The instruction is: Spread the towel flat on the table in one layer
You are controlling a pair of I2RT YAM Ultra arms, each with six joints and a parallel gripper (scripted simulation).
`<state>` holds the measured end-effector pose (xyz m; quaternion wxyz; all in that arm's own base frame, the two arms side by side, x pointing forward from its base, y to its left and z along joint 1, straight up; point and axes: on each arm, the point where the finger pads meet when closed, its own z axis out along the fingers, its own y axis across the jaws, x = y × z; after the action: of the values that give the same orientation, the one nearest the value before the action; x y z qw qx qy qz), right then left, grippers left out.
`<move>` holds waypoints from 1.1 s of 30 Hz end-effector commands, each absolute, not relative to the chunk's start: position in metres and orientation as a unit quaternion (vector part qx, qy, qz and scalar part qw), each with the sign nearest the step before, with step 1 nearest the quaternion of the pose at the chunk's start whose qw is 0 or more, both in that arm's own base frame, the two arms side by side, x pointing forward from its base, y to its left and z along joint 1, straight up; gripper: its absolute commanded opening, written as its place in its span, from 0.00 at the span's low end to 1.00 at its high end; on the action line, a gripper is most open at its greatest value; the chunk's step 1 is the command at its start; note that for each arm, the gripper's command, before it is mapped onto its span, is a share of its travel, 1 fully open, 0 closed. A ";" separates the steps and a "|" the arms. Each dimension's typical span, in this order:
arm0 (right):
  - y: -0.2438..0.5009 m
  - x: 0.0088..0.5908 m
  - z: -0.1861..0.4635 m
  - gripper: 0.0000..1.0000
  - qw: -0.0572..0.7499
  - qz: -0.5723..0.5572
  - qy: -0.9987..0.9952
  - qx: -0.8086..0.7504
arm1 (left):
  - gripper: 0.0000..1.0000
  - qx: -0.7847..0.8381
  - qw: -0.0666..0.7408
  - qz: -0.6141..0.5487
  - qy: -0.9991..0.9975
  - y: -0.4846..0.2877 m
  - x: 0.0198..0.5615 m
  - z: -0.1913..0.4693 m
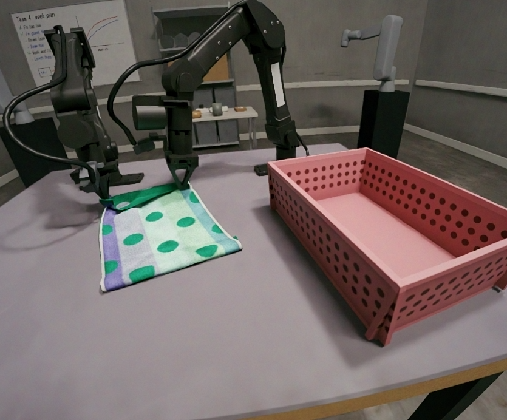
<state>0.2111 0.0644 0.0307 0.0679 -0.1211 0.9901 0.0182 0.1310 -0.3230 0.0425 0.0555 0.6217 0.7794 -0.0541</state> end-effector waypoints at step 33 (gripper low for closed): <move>0.076 0.242 0.097 0.00 0.107 0.018 0.986 -0.124 | 0.00 0.609 0.089 -0.074 0.785 -0.317 0.156 0.103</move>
<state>0.2412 0.0760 0.0860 0.1027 -0.1247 0.9866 0.0224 0.1550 -0.3184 0.0874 0.0861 0.6064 0.7876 -0.0670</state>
